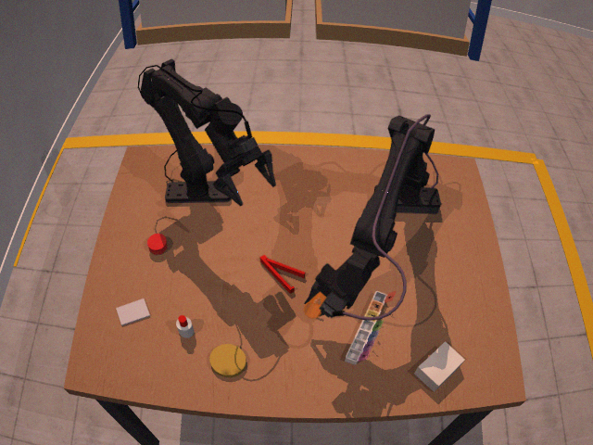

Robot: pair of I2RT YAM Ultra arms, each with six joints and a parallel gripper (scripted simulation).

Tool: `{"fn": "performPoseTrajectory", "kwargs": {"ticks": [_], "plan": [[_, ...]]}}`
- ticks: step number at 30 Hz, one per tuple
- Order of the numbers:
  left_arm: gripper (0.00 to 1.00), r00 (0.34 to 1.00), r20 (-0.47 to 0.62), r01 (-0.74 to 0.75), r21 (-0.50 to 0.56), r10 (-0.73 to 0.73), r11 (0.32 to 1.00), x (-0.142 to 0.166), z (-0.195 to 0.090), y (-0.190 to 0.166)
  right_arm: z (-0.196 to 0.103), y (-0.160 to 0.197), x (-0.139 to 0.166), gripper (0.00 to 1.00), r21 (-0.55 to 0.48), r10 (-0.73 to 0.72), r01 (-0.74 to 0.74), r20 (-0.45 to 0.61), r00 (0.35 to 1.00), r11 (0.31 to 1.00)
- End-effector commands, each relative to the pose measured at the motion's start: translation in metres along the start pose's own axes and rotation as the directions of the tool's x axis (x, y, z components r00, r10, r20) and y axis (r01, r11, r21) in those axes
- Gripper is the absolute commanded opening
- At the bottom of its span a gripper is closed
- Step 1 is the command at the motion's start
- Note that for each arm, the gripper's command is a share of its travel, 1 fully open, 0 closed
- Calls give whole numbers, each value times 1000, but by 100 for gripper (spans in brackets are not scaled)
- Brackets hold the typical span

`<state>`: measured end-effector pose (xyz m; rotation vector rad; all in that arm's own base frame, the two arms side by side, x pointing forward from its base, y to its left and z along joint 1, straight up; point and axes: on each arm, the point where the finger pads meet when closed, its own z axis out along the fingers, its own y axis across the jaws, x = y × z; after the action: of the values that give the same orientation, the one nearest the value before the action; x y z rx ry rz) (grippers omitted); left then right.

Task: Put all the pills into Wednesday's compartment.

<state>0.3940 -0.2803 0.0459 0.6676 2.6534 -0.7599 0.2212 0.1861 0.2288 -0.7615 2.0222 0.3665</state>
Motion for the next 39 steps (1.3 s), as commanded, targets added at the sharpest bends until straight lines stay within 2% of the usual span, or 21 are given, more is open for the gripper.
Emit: {"fn": "performPoseTrajectory", "kwargs": {"ticks": [1, 7, 13, 15, 19, 25, 30, 32, 36, 39], "plan": [[36, 984, 30, 177, -117, -175, 977, 2, -3, 6, 3, 1, 6, 100, 3, -1, 1, -13, 1000, 1000], [36, 921, 140, 387, -218, -364, 896, -1, -5, 10, 3, 1, 6, 100, 3, -1, 1, -13, 1000, 1000], [36, 824, 266, 561, -263, -499, 785, -1, -11, 13, 3, 1, 6, 100, 3, -1, 1, -13, 1000, 1000], [36, 824, 266, 561, -263, -499, 785, -1, -11, 13, 3, 1, 6, 100, 3, -1, 1, -13, 1000, 1000], [36, 720, 375, 688, -281, -583, 669, 4, -17, 19, 3, 1, 6, 100, 3, -1, 1, -13, 1000, 1000], [36, 564, 523, 819, -257, -639, 513, 11, -23, 27, 3, 1, 6, 100, 3, -1, 1, -13, 1000, 1000], [36, 424, 635, 896, -193, -645, 399, 15, -32, 31, 3, 1, 6, 100, 3, -1, 1, -13, 1000, 1000], [36, 424, 635, 896, -193, -645, 399, 15, -32, 31, 3, 1, 6, 100, 3, -1, 1, -13, 1000, 1000], [36, 302, 717, 942, -123, -628, 312, 20, -39, 35, 3, 1, 6, 100, 3, -1, 1, -13, 1000, 1000], [36, 268, 740, 953, -107, -617, 285, 25, -38, 36, 3, 1, 6, 100, 3, -1, 1, -13, 1000, 1000]]}}
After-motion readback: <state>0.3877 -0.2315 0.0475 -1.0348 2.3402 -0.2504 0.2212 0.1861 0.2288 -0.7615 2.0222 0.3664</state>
